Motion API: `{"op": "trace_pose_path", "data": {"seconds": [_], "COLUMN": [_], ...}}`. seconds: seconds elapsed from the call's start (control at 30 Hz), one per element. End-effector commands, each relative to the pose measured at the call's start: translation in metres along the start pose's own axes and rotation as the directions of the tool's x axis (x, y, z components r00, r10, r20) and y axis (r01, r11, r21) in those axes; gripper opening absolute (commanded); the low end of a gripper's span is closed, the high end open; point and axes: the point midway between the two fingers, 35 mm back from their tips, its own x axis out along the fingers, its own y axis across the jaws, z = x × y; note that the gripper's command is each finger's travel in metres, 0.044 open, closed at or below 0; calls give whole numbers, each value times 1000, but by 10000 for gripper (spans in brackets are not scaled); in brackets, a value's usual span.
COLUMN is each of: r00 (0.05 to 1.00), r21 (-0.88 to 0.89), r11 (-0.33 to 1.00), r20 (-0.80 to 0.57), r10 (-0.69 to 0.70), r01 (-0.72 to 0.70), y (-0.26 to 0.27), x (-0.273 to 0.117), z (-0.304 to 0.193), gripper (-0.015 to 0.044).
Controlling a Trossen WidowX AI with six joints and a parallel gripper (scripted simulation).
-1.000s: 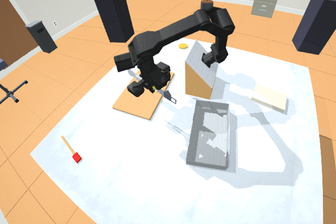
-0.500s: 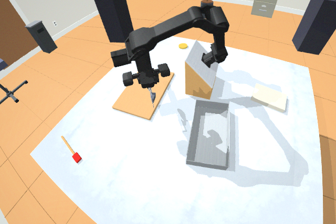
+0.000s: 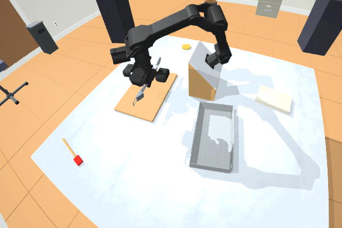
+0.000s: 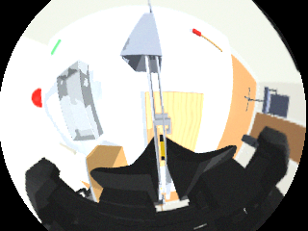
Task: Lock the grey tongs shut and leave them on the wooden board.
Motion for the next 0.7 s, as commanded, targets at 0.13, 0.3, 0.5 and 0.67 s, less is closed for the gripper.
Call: {"op": "trace_pose_path", "data": {"seconds": [0.13, 0.3, 0.5, 0.67], "r00": [1000, 1000, 1000, 1000], "r21": [313, 486, 670, 798], "r11": [950, 874, 742, 603], "r20": [-5, -5, -6, -8], "r10": [-4, -5, -5, -5], "r01": [5, 7, 8, 9], "y": [-12, -18, -25, -31], "x": [-1, -1, -1, -1], "z": [-10, -15, -22, -28], "gripper": [-150, -150, -150, -150]}}
